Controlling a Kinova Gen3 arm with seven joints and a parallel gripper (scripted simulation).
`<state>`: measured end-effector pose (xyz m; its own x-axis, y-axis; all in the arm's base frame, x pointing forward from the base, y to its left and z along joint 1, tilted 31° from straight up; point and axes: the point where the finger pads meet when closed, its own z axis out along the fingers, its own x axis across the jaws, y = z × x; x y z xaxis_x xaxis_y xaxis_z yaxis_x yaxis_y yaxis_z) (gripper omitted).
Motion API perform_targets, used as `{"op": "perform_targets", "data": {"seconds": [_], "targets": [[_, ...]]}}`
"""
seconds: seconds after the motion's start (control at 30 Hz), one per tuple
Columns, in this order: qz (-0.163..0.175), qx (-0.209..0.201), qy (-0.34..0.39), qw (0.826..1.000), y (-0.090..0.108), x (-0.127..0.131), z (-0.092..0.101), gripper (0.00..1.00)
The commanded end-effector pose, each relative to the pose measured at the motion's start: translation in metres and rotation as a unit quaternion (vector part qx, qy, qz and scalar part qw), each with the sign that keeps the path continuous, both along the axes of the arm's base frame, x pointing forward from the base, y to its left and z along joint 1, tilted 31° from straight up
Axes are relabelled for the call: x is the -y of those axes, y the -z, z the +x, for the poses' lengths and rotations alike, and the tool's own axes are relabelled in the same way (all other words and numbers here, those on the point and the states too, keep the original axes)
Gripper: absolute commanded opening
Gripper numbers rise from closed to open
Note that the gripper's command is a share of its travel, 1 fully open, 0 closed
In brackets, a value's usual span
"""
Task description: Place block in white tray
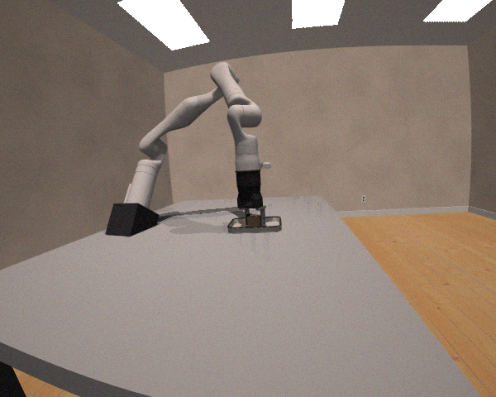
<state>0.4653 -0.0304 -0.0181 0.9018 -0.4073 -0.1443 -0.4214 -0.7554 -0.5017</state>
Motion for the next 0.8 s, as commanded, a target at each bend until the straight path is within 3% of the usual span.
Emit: {"op": "perform_targets", "data": {"seconds": [0.0,0.77], "targets": [[-0.001,0.001,0.001,1.0,-0.003,0.003,0.0,1.0],[-0.001,0.001,0.001,1.0,-0.048,0.029,-0.005,1.0]]}}
